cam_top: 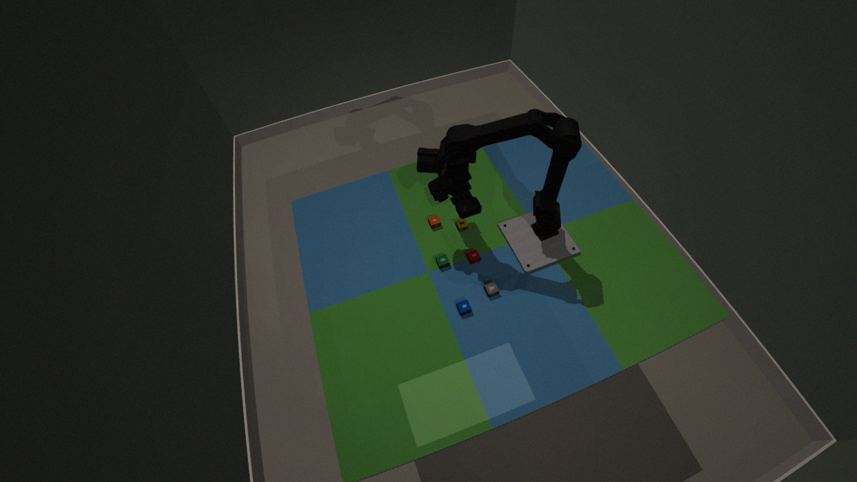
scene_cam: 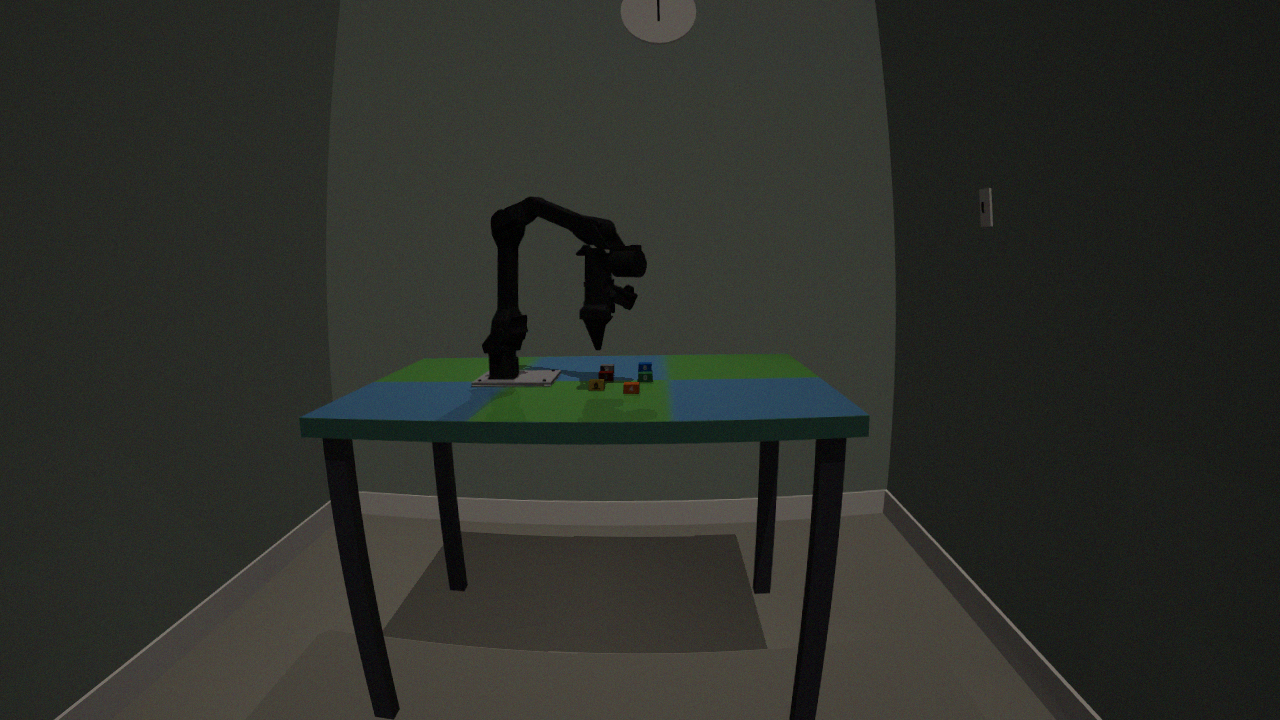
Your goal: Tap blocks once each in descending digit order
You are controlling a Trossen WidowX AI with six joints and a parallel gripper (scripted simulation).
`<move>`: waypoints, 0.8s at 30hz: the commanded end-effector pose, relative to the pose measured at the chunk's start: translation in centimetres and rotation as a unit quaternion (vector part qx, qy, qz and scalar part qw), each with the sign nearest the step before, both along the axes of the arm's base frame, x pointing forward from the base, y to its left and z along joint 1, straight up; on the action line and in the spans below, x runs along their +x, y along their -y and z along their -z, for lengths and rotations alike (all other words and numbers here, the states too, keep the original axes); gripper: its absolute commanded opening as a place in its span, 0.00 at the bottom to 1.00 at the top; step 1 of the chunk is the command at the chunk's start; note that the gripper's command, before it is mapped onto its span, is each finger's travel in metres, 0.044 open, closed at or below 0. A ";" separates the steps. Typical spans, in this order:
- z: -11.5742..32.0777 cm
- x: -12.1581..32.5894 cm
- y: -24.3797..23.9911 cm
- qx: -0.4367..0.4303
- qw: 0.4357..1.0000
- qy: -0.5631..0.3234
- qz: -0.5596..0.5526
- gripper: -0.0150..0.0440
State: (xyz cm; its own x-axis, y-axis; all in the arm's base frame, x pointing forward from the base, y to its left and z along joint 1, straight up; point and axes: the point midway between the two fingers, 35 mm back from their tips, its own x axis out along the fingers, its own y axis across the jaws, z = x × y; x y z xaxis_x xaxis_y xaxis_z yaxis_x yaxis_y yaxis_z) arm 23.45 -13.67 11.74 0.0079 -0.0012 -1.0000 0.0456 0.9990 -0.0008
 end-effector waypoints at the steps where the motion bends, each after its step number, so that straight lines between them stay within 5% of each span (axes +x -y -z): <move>1: -3.8 -0.2 -0.1 -0.004 1.000 0.007 -0.002 0.29; 20: -4.1 7.4 2.7 -0.005 1.000 0.010 -0.002 0.29; 24: -0.8 7.7 2.9 -0.005 1.000 0.010 -0.002 0.29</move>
